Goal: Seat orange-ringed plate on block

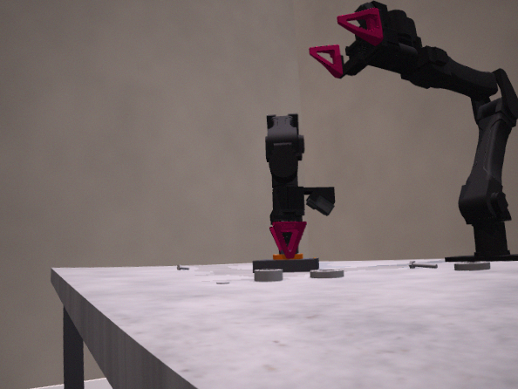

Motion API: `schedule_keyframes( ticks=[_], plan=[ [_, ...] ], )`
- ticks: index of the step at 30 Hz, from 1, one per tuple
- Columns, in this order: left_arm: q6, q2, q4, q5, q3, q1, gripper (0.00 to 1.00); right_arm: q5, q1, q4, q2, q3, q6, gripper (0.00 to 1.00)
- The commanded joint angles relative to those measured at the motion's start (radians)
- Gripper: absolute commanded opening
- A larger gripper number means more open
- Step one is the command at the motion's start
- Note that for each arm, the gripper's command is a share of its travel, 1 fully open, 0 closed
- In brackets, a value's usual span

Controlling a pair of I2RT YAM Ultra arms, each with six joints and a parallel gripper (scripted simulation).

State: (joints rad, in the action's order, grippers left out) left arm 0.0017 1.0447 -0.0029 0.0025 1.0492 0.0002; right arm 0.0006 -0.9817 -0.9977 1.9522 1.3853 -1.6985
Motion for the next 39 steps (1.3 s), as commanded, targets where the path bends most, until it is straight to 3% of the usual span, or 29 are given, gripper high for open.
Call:
schedule_keyframes(
  ticks=[1, 16, 31, 36, 39],
  plan=[
    [-0.005, -0.004, -0.010, -0.006, 0.004, -0.004, 1.00, -0.015, -0.006, -0.011, -0.031, 0.031, 0.001, 0.79],
    [-0.005, -0.004, -0.010, -0.006, 0.004, -0.004, 1.00, -0.015, -0.007, -0.049, -0.040, 0.063, 0.001, 0.79],
    [-0.005, -0.004, -0.010, -0.006, 0.004, -0.004, 1.00, -0.015, -0.009, -0.289, -0.085, 0.235, 0.002, 0.79],
    [-0.005, -0.004, -0.010, -0.006, 0.004, -0.004, 1.00, -0.015, -0.010, -0.233, -0.082, 0.157, 0.003, 0.79],
    [-0.005, -0.004, -0.010, -0.006, 0.004, -0.004, 1.00, -0.015, -0.010, -0.237, -0.087, 0.190, 0.003, 0.79]
  ],
)
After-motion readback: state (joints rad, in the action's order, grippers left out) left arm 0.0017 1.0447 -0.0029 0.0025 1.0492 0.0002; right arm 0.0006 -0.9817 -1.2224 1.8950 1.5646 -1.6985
